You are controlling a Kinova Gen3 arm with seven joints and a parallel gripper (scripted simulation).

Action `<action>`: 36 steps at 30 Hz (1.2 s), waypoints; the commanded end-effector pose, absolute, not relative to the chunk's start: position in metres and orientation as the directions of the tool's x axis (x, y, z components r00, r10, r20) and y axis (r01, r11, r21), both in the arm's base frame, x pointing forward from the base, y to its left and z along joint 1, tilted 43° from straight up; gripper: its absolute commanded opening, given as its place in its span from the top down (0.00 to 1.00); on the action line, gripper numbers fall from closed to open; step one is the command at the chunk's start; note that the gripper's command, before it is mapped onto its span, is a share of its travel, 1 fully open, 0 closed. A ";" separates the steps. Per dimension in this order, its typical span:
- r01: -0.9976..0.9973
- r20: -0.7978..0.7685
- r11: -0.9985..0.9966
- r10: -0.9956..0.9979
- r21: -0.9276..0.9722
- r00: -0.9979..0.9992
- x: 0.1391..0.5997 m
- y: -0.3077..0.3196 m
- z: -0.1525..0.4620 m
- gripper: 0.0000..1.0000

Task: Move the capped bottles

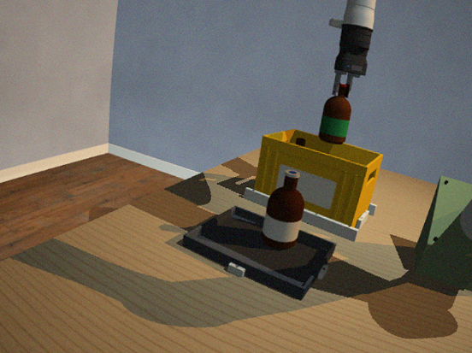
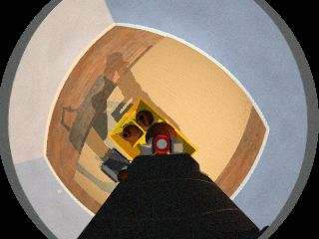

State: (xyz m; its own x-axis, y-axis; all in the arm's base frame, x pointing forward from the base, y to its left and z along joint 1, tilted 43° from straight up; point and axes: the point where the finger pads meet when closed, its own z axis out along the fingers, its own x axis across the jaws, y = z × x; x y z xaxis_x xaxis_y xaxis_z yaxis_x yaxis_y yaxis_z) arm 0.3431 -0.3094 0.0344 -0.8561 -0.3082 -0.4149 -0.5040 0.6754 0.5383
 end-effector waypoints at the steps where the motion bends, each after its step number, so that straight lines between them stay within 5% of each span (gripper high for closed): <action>1: -0.503 -0.416 0.682 -0.307 0.531 -0.856 0.344 -0.314 0.037 1.00; 36: -0.499 -0.416 0.683 -0.301 0.533 -0.858 0.407 -0.283 0.079 1.00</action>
State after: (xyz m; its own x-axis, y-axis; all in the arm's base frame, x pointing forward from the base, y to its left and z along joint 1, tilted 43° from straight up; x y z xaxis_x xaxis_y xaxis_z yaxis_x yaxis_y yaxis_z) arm 0.4060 -0.2824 0.0780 -0.8576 -0.3018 -0.4165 -0.4996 0.6810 0.5353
